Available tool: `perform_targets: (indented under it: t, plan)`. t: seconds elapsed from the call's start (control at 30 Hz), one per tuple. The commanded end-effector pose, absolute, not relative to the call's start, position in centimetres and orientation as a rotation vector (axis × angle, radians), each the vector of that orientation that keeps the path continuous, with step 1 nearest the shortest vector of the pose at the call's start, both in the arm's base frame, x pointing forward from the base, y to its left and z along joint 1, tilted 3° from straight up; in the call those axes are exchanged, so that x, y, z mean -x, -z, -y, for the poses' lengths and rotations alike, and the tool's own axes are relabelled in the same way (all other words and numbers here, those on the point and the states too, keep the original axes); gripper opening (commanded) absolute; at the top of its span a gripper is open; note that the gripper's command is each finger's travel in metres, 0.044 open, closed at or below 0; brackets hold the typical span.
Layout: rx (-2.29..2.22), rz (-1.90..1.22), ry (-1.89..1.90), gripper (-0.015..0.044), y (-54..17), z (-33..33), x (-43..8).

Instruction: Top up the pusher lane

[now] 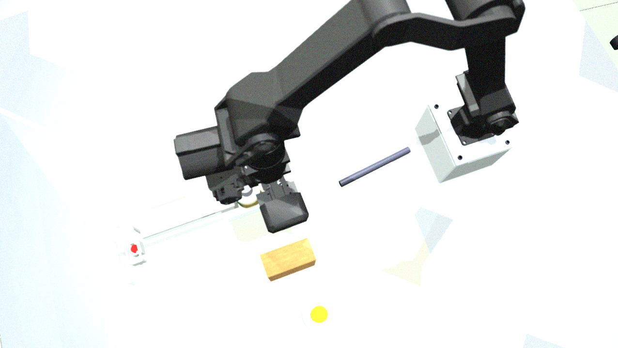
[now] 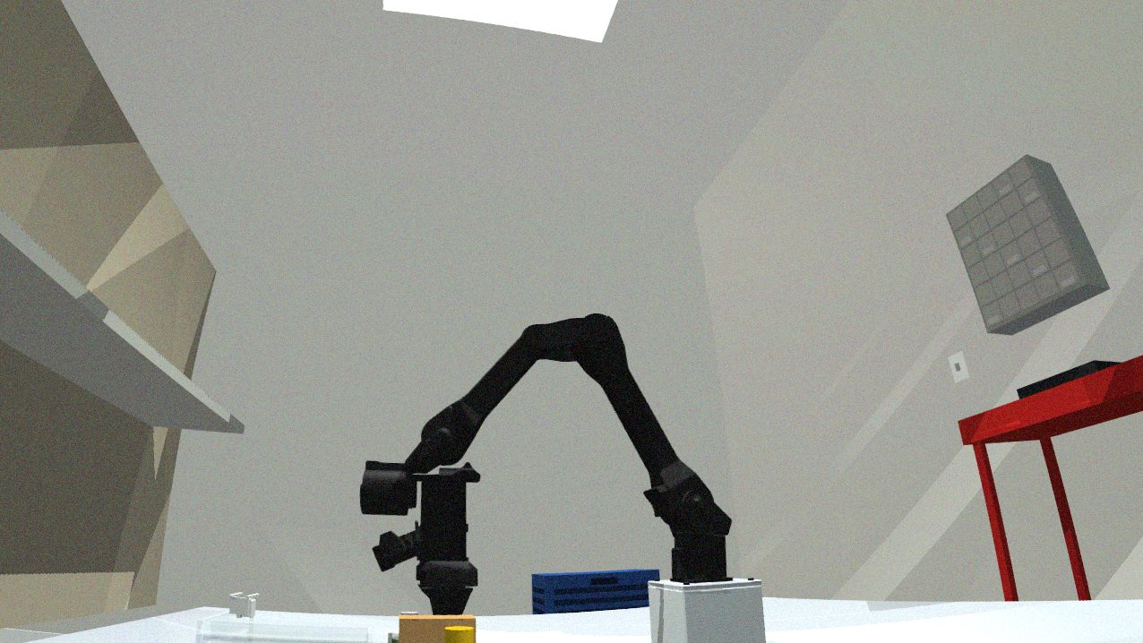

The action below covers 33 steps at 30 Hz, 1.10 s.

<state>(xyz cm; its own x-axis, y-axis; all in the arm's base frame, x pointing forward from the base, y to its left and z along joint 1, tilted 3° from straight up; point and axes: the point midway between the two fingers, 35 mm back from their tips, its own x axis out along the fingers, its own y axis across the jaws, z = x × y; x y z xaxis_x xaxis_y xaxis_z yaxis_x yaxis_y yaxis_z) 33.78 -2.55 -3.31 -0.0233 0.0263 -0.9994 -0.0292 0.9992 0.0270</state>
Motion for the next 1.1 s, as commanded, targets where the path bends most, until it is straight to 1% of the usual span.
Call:
perform_targets:
  t: [0.0, 0.97, 1.07]
  plan:
    - [-0.002, -1.582, -0.044, 0.0000, 3.26, 2.52, -33.93]
    - [-0.002, -1.583, -0.044, 0.0000, 3.32, 2.57, -33.36]
    - [-0.002, -1.583, -0.044, 0.0079, 3.34, 2.57, -33.37]
